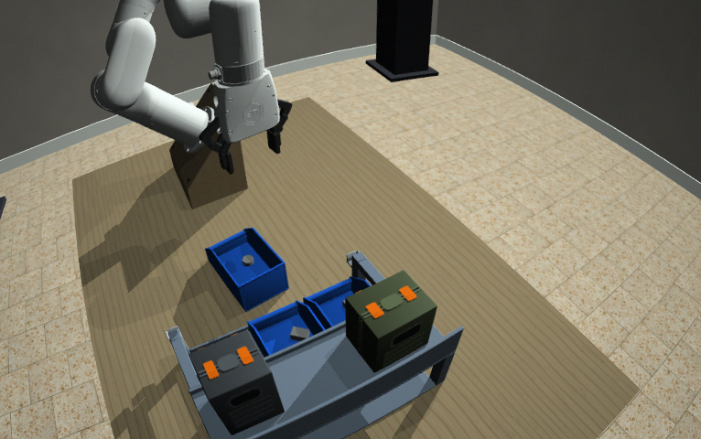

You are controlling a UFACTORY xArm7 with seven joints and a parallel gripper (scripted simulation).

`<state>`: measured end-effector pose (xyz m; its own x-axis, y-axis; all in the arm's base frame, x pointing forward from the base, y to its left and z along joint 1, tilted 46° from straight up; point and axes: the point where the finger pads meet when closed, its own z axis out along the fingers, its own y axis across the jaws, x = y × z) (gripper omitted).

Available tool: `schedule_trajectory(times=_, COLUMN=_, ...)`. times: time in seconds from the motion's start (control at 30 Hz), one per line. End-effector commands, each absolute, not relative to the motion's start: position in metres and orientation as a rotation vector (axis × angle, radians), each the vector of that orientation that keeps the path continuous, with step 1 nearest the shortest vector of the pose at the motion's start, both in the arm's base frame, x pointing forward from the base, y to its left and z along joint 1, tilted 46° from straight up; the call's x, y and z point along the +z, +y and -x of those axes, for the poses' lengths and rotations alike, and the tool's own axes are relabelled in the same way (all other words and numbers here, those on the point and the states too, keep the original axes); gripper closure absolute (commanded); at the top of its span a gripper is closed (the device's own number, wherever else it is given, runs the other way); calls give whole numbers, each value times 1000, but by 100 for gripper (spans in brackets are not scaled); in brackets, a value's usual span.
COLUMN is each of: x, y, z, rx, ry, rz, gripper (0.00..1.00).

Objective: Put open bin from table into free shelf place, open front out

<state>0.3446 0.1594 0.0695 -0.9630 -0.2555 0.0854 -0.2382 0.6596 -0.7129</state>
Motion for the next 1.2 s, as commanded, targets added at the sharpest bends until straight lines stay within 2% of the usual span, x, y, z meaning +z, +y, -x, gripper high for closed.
schedule_trajectory(times=0.0, x=70, y=161, z=-345, rx=-1212, ry=2839, rz=425, gripper=0)
schedule_trajectory(times=1.17, x=74, y=159, z=-354, rx=-1212, ry=2839, rz=425, gripper=0)
